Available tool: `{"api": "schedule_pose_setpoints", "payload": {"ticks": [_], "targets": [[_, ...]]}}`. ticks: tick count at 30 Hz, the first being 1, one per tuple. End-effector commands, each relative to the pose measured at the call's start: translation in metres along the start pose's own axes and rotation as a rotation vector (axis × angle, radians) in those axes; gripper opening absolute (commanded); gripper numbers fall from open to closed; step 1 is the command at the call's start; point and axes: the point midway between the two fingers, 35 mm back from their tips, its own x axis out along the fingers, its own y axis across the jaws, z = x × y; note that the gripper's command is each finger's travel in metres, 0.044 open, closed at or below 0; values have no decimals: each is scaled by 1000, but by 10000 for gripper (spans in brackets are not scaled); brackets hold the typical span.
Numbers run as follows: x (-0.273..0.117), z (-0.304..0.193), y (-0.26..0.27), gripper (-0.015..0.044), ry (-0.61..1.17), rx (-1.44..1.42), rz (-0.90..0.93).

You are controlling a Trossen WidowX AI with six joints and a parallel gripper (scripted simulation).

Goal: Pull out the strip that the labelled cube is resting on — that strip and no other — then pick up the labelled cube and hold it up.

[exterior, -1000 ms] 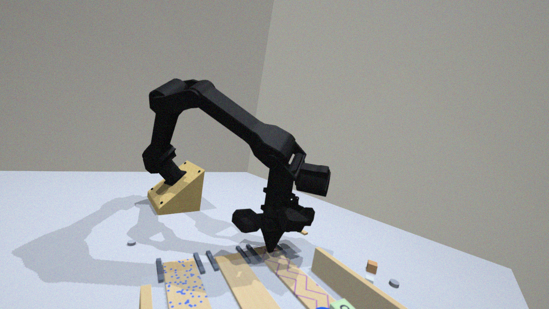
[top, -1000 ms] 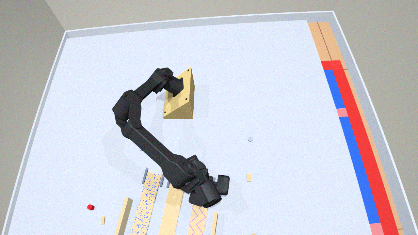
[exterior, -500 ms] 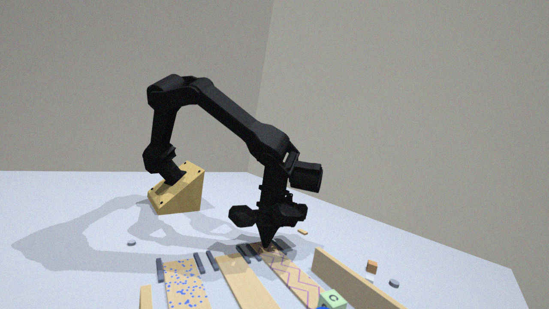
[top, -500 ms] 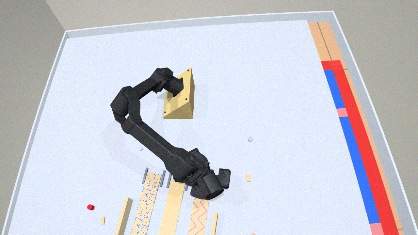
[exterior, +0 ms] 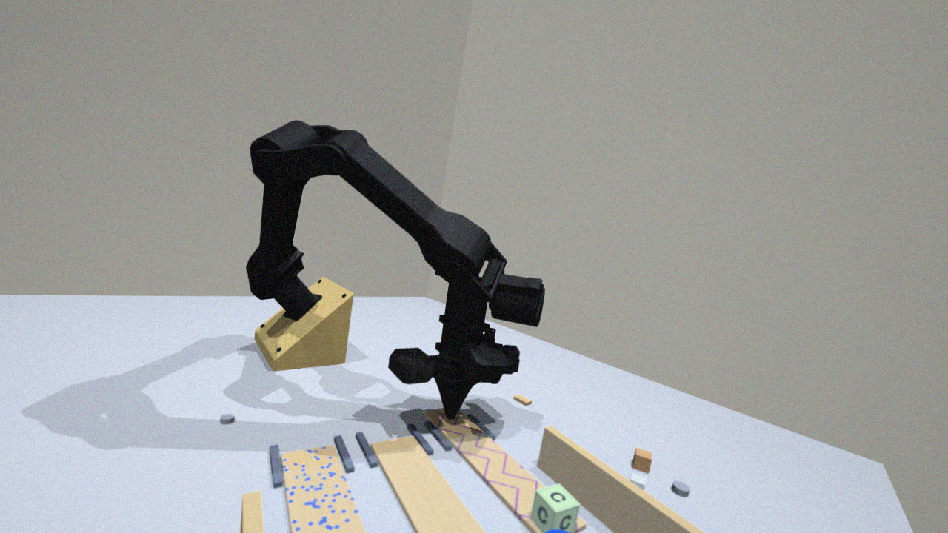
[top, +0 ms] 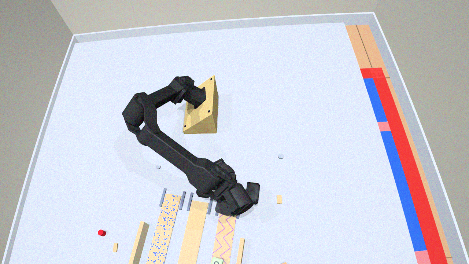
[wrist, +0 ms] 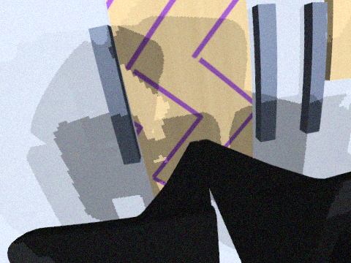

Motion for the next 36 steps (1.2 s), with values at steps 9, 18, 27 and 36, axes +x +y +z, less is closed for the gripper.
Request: {"api": "schedule_pose_setpoints", "payload": {"ticks": [9,18,27,36], "targets": [[4,-24,0,0,17,-4,-3],[4,-37,0,0,18,-5,-3],[4,-50,0,0,19,-5,-3],[4,-65,1,0,19,-6,-2]]}}
